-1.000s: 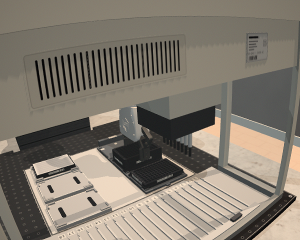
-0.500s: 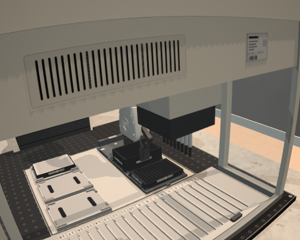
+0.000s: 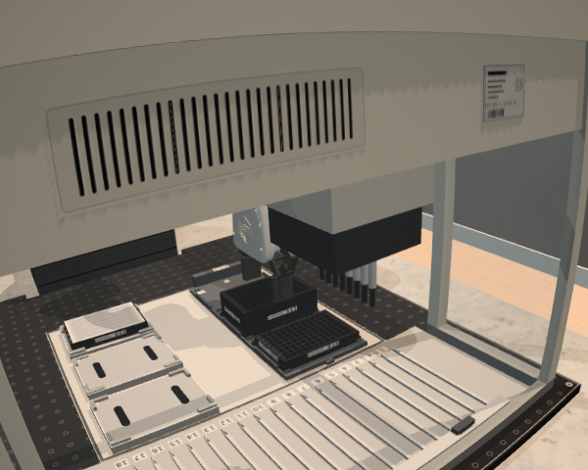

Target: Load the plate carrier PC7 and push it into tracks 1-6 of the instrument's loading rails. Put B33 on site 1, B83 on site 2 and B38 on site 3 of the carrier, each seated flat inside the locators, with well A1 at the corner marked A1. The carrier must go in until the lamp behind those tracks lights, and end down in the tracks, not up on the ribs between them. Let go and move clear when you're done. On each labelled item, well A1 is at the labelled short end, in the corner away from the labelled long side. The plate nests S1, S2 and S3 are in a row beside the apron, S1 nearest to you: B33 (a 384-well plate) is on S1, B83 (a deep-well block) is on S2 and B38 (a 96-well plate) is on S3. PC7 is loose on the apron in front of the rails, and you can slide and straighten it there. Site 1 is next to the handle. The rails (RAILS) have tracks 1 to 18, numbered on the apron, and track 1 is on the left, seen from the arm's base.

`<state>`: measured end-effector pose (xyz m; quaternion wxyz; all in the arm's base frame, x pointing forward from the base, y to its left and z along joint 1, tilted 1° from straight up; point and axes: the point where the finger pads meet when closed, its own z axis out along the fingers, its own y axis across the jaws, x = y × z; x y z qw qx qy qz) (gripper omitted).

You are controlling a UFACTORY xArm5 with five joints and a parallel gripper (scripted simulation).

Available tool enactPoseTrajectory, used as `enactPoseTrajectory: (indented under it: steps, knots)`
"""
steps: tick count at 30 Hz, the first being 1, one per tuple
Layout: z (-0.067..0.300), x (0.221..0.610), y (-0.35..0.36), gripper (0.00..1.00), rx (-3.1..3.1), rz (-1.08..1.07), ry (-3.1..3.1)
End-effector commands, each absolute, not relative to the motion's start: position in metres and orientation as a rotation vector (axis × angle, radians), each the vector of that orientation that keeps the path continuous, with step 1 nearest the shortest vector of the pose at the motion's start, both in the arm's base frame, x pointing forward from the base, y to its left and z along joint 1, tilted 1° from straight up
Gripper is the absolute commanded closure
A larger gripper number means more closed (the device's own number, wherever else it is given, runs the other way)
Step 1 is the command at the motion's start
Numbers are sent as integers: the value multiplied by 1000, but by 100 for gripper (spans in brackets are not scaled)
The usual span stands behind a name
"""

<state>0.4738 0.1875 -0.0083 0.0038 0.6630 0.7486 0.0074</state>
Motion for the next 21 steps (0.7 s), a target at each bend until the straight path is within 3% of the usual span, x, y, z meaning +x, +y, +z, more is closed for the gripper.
enactPoseTrajectory:
  steps: [1, 21]
  knots:
    - [-2, 475, 188, 0, 2085, 38, 2354]
    - [28, 475, 187, 0, 2085, 38, 2354]
